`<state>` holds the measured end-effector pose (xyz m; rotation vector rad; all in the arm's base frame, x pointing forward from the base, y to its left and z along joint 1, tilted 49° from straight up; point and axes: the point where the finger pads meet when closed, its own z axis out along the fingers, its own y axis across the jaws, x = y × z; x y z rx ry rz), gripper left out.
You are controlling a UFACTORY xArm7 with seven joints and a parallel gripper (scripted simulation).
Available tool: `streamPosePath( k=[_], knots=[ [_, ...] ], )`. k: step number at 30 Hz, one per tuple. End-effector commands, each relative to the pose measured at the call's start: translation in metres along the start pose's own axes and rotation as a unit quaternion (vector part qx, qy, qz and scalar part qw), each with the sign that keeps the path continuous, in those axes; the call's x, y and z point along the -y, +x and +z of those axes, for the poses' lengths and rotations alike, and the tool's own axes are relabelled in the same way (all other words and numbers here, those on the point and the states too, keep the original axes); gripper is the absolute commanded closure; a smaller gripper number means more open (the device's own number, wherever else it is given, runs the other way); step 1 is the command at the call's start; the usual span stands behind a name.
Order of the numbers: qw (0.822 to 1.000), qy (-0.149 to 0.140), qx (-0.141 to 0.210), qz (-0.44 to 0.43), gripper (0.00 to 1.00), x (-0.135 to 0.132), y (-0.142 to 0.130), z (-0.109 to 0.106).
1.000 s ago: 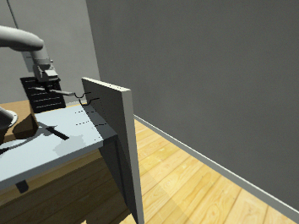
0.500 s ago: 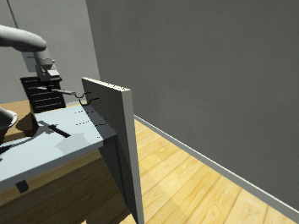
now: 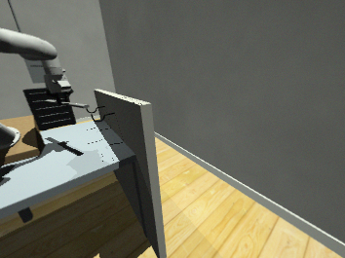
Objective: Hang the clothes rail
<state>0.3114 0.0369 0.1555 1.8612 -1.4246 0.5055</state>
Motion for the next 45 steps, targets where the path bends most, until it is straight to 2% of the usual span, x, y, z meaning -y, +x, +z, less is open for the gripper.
streamPosePath(
  k=[1, 39, 45],
  knots=[
    [1.0, 0.002, 0.0, 0.0, 1.0, 0.008, -0.008, -0.002],
    [1.0, 0.002, 0.0, 0.0, 1.0, 0.055, -0.058, -0.002],
    [1.0, 0.002, 0.0, 0.0, 1.0, 0.055, -0.058, -0.002]
  ],
)
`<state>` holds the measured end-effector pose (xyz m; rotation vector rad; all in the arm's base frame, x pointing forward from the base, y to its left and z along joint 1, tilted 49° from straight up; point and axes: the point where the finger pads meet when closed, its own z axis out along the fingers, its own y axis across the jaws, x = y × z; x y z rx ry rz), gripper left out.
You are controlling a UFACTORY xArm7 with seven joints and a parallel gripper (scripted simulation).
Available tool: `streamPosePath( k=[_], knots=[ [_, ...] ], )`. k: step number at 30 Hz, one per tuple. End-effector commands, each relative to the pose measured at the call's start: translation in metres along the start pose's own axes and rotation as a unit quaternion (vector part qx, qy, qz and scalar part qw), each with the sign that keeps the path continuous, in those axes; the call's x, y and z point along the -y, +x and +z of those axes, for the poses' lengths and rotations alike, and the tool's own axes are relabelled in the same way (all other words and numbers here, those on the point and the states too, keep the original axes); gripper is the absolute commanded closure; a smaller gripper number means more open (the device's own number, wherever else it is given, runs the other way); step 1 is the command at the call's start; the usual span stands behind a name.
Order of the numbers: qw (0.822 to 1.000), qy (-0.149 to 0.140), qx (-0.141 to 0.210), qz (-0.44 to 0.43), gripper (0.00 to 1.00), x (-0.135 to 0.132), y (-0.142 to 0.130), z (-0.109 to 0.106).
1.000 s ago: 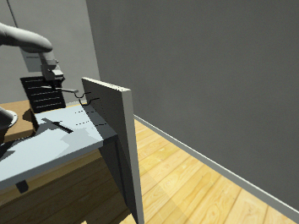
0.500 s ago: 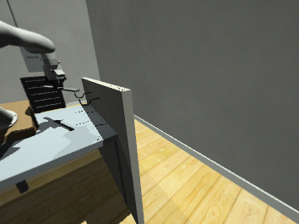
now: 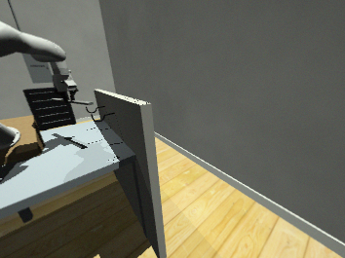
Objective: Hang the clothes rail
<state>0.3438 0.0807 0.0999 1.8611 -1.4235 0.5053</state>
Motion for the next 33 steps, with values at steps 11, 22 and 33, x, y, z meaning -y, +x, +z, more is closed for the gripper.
streamPosePath(
  k=[11, 22, 33],
  knots=[
    [1.0, 0.002, 0.001, 0.0, 1.0, 0.0021, -0.0015, -0.002],
    [1.0, 0.002, 0.001, 0.013, 1.0, 0.0022, -0.0014, -0.002],
    [0.999, 0.002, 0.001, 0.038, 1.0, 0.0021, -0.0015, -0.002]
  ],
)
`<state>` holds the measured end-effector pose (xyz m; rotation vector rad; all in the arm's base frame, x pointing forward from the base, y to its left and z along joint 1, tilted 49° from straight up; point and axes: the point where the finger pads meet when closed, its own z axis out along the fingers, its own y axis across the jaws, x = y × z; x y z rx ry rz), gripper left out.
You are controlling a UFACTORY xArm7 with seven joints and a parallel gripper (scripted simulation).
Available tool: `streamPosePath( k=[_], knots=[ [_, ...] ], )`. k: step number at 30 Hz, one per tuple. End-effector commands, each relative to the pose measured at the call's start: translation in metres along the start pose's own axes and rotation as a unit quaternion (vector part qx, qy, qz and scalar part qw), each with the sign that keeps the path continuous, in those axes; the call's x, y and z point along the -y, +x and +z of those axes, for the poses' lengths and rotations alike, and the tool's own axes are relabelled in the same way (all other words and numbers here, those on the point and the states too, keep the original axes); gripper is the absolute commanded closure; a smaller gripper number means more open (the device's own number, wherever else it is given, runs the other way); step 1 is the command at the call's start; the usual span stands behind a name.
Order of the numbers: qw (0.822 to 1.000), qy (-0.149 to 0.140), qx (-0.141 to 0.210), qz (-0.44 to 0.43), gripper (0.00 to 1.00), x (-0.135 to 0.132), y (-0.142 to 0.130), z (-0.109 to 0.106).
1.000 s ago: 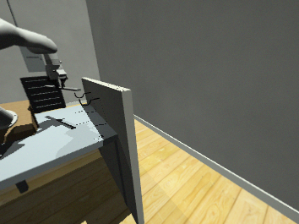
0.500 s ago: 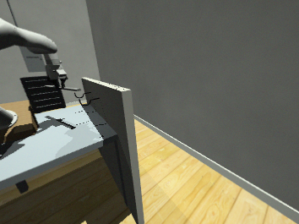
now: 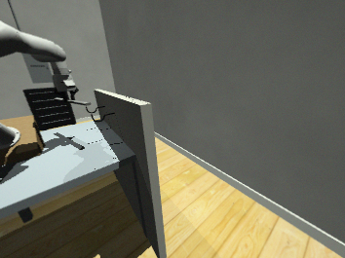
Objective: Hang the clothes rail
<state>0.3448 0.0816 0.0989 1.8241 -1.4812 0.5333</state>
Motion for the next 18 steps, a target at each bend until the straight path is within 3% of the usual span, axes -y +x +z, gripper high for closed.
streamPosePath(
  k=[1, 18],
  knots=[
    [1.0, 0.002, 0.001, 0.009, 1.0, 0.0008, -0.0006, -0.0019],
    [0.999, 0.002, 0.001, 0.046, 1.0, 0.0008, -0.0006, -0.0019]
  ],
)
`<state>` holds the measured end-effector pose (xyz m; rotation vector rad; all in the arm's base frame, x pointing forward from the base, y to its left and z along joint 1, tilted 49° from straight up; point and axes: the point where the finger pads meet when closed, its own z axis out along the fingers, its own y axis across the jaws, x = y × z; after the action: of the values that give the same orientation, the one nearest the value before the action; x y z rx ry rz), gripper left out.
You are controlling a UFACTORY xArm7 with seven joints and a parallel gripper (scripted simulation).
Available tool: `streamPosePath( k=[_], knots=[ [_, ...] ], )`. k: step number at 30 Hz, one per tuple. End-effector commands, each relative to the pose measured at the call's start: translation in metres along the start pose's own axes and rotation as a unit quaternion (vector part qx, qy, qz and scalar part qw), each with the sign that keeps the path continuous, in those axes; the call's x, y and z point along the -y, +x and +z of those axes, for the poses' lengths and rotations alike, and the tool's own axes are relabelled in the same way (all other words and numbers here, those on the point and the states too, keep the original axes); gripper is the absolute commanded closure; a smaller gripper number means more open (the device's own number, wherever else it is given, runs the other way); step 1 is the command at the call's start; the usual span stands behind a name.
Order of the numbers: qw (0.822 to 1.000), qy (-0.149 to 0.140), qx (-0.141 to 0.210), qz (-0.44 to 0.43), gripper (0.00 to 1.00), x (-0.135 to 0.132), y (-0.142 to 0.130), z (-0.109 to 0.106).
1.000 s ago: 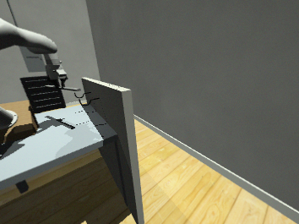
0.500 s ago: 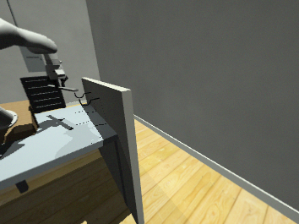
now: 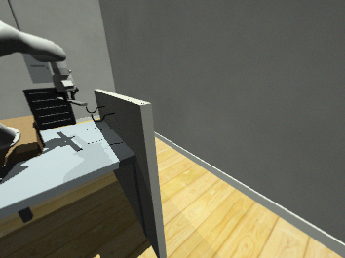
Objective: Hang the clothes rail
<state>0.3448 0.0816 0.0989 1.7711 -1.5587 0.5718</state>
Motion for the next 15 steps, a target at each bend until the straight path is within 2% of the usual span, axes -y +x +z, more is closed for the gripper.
streamPosePath(
  k=[1, 15],
  knots=[
    [1.0, 0.002, 0.001, 0.009, 1.0, 0.0008, -0.0006, -0.0019],
    [0.999, 0.002, 0.001, 0.044, 1.0, 0.0007, -0.0006, -0.0019]
  ],
)
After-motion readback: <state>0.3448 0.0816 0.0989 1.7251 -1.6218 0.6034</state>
